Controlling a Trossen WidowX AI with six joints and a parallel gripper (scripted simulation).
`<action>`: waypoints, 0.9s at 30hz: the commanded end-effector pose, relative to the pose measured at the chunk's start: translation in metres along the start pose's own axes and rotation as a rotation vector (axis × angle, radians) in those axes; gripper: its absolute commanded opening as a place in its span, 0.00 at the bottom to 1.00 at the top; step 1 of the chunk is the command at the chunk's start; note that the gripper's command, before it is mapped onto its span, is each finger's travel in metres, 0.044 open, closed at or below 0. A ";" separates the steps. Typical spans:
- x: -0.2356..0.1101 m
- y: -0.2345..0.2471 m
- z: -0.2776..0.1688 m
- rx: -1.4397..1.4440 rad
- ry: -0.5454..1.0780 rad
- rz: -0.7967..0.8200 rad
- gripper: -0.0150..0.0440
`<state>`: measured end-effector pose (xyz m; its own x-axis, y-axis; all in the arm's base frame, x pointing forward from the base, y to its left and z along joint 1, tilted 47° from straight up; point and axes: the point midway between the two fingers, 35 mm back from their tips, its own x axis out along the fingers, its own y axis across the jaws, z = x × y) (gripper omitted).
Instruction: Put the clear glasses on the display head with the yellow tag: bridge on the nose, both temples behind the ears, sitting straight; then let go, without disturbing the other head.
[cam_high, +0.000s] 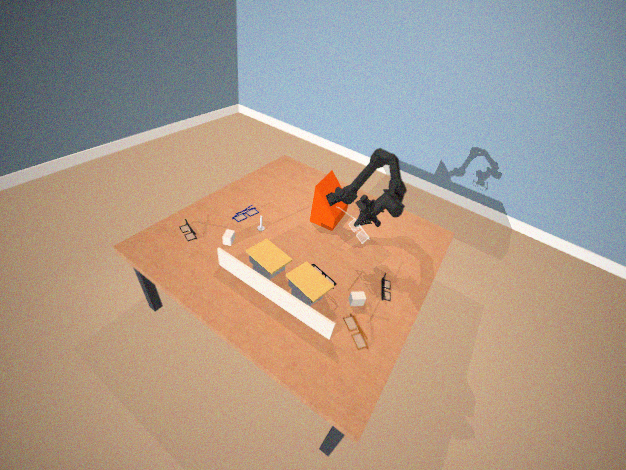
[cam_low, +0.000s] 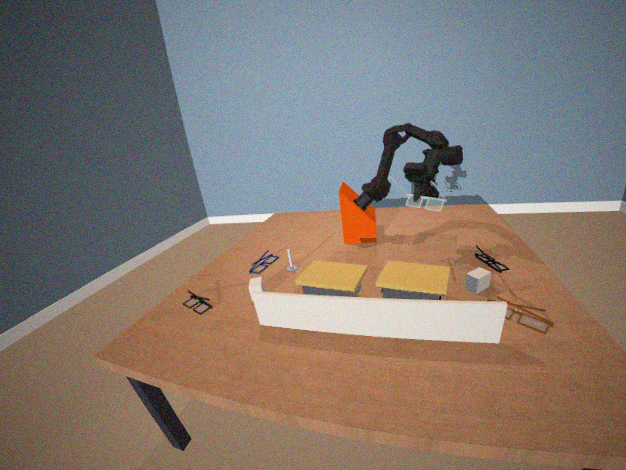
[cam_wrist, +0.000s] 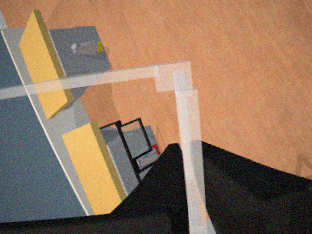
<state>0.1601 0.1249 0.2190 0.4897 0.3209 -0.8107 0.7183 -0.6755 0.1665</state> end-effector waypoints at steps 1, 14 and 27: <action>0.000 0.000 0.000 -0.003 0.000 -0.001 0.25; 0.000 0.000 0.000 -0.003 0.000 -0.001 0.25; 0.010 0.002 0.000 -0.040 -0.038 -0.016 0.25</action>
<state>0.1618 0.1253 0.2164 0.4782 0.3166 -0.8192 0.7308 -0.6607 0.1713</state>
